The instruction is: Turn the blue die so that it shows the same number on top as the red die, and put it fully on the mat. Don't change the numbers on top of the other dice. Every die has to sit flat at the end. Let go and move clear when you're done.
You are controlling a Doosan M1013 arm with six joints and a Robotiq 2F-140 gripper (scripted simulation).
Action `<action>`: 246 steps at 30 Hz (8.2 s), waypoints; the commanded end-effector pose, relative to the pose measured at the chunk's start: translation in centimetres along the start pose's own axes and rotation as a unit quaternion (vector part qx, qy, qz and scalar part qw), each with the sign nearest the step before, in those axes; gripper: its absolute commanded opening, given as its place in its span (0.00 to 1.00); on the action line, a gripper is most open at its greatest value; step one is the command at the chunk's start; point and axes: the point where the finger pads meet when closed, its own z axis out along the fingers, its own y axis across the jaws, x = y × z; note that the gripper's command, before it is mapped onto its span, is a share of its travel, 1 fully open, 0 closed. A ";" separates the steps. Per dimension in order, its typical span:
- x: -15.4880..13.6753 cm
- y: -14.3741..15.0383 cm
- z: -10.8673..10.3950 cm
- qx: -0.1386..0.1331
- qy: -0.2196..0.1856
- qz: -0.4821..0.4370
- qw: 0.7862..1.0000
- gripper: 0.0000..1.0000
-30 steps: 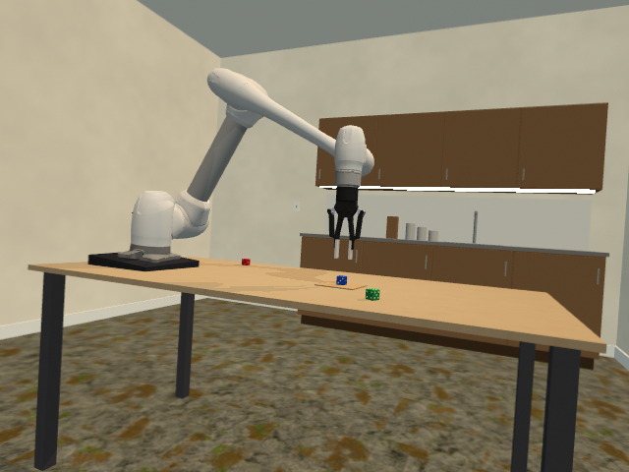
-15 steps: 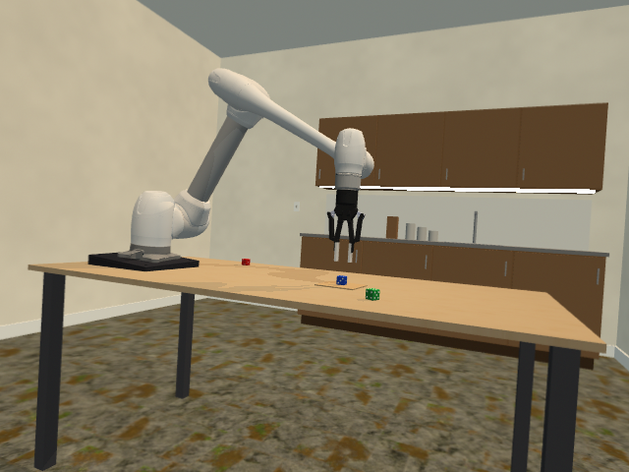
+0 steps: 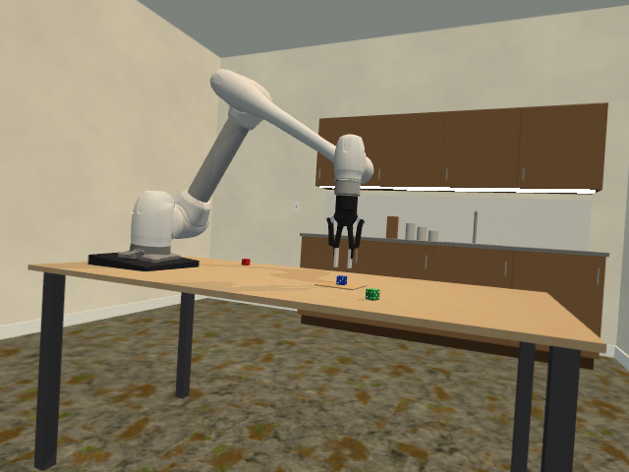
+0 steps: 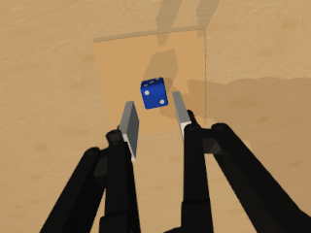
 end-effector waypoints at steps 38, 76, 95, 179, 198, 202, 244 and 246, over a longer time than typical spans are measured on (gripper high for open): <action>0.0 0.0 2.1 0.000 0.000 0.000 1.000 0.35; 0.0 0.0 -0.3 0.000 0.000 0.000 1.000 0.35; -0.1 0.2 -1.8 -0.005 0.042 0.000 0.999 0.35; -2.0 0.0 1.0 0.000 0.383 0.000 0.924 0.35; -2.0 0.0 4.0 0.000 0.383 0.000 0.924 0.35; -2.0 0.0 4.5 0.000 0.383 0.000 0.924 0.35; -2.0 0.0 5.7 0.000 0.383 0.000 0.924 0.35; -2.0 0.0 5.7 0.000 0.383 0.000 0.924 0.35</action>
